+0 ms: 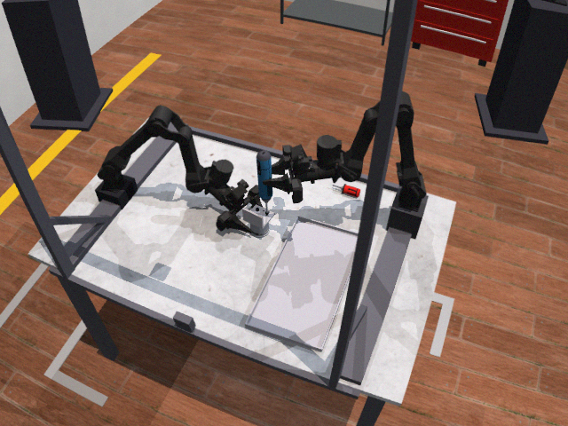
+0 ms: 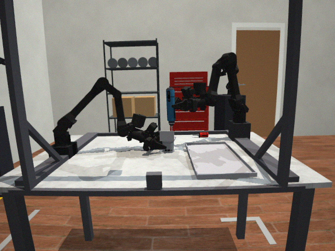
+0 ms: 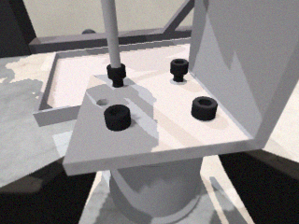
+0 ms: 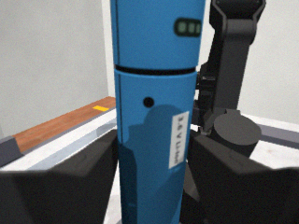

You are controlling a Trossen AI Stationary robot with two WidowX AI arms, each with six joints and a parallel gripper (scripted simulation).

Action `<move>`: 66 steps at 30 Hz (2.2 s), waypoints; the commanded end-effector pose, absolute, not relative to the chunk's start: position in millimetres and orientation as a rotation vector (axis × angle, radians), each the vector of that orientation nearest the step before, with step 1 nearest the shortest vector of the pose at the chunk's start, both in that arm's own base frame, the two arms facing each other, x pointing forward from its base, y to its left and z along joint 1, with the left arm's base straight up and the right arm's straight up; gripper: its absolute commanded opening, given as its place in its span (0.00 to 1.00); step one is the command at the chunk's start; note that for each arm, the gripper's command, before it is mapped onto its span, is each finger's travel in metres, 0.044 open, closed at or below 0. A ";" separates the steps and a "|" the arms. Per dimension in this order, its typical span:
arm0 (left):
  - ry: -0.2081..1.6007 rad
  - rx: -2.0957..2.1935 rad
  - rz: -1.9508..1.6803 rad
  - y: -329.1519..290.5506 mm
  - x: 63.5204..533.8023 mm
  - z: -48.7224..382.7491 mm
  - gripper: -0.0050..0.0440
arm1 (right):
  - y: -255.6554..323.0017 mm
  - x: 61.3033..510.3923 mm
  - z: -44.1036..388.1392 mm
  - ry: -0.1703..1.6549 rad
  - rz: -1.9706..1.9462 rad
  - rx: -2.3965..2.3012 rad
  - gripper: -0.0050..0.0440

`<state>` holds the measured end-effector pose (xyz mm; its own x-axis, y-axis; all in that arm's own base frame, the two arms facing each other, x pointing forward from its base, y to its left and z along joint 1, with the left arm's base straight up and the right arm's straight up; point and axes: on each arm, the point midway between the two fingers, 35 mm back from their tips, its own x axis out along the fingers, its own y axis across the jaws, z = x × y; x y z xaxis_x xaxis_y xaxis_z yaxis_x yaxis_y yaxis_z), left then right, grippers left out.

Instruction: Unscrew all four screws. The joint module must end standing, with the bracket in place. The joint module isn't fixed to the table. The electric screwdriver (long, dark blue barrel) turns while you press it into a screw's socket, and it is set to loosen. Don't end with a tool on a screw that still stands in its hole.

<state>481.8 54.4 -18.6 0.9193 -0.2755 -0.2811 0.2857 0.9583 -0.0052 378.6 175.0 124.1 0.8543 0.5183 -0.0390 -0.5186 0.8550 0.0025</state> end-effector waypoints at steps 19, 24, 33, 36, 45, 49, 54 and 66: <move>0.281 0.096 -0.273 85.9 431.9 10.5 0.62 | 175.5 380.3 133.6 0.014 0.543 -0.005 0.43; 0.305 0.129 -0.238 108.7 431.0 23.0 0.38 | 175.5 380.3 133.6 0.014 0.543 -0.005 0.43; 0.369 0.130 -0.203 120.2 434.6 40.5 0.31 | 175.5 380.3 133.6 0.014 0.543 -0.005 0.43; 0.391 0.129 -0.216 116.0 437.5 49.7 0.31 | 175.5 380.3 133.6 0.014 0.543 -0.005 0.43; 0.434 0.119 -0.258 106.0 440.1 73.0 0.31 | 175.5 380.3 133.6 0.014 0.543 -0.005 0.43; 0.459 0.113 -0.285 98.5 439.9 88.4 0.31 | 175.5 380.3 133.6 0.014 0.543 -0.005 0.43; 0.476 0.111 -0.296 93.6 441.6 96.2 0.31 | 175.5 380.3 133.6 0.014 0.543 -0.005 0.43; 0.494 0.092 -0.295 81.7 481.1 65.0 0.31 | 175.5 380.3 133.6 0.014 0.543 -0.005 0.43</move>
<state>458.1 87.6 61.4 0.8259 -0.2548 -0.5029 0.2935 0.9560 -0.0023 378.6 175.0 124.1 0.8543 0.5183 -0.0390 -0.5186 0.8550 0.0025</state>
